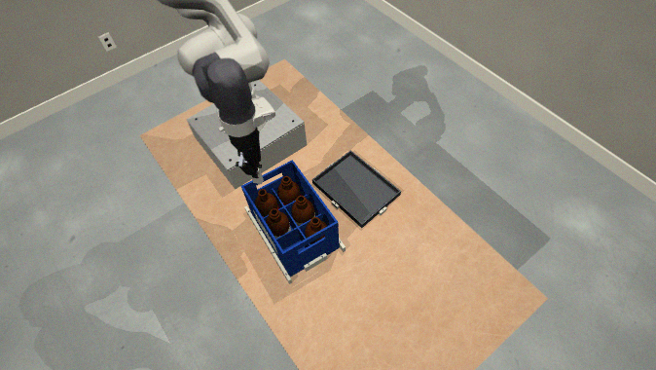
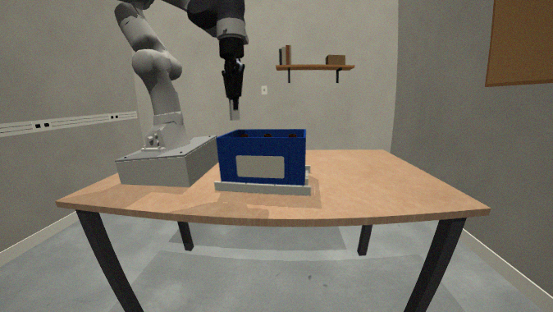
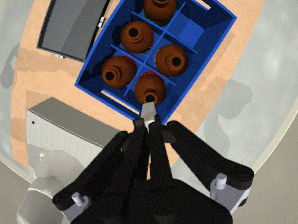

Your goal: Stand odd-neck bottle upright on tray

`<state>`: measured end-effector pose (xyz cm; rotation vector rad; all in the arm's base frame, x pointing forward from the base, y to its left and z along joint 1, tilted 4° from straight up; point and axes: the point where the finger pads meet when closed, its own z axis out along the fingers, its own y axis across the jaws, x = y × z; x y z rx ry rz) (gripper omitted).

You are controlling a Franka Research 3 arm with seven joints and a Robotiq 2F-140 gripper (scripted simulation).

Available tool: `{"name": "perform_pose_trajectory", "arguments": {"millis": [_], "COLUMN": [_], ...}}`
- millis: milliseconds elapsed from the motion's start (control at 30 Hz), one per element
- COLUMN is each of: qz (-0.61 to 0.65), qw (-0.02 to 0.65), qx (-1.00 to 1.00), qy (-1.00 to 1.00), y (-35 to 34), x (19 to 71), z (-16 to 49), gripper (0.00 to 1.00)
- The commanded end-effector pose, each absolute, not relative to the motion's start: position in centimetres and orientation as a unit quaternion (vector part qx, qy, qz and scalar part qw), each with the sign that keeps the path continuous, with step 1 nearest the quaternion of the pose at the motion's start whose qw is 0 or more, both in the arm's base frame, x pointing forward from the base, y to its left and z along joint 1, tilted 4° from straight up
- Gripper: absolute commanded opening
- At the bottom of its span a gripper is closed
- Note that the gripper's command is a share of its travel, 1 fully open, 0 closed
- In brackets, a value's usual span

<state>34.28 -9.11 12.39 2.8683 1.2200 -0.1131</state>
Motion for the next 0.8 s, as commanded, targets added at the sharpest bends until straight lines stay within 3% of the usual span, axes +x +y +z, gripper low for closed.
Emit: {"name": "perform_pose_trajectory", "arguments": {"millis": [0,500,767], "qz": [-0.036,-0.036,-0.036], "qw": [0.011,0.011,0.011], "qx": [0.921,0.921,0.921], "qy": [0.388,0.388,0.388], "y": [-9.1,-9.0,-0.5], "x": [34.3,34.3,33.9], "z": [12.5,12.5,12.1], "gripper": [0.1,0.1,0.1]}}
